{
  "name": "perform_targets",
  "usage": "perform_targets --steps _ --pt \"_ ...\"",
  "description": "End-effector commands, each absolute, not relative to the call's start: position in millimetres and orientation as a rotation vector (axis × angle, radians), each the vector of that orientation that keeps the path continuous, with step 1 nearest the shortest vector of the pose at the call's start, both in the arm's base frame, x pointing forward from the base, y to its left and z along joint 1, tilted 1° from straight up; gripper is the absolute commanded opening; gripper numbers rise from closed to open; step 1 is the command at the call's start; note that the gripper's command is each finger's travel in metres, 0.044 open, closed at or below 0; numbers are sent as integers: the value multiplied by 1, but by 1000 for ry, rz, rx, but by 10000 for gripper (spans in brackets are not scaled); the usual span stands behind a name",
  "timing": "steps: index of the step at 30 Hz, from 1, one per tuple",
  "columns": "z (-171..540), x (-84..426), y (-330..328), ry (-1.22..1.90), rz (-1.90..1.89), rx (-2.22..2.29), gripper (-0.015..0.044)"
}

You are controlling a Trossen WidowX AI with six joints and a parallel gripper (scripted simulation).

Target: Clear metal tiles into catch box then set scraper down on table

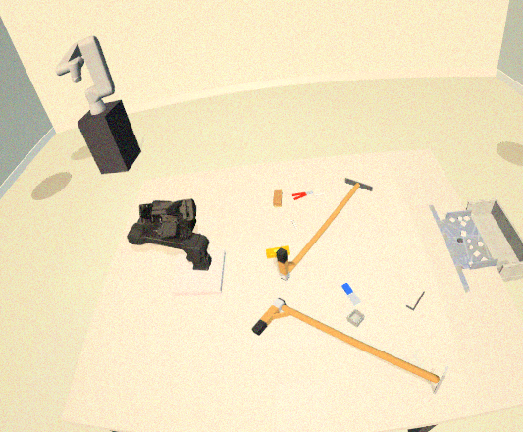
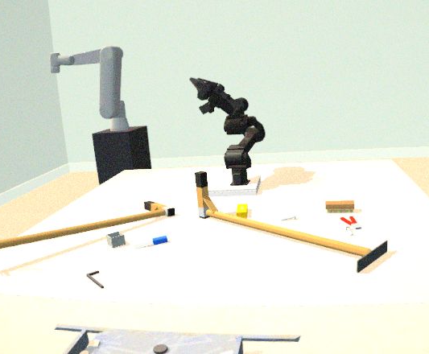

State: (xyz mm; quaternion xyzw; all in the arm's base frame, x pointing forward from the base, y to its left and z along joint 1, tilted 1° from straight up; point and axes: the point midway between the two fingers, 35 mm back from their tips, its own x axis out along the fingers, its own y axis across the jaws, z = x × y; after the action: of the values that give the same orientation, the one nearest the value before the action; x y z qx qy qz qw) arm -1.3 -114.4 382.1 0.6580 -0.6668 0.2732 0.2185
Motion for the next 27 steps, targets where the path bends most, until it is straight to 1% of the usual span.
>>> perform_targets --steps 1,2,27 --pt "383 -1 -114 -1846 756 1821 426" --pt "384 -1 -114 -1846 756 1821 440" --pt "460 -3 -114 -1844 754 1819 440"
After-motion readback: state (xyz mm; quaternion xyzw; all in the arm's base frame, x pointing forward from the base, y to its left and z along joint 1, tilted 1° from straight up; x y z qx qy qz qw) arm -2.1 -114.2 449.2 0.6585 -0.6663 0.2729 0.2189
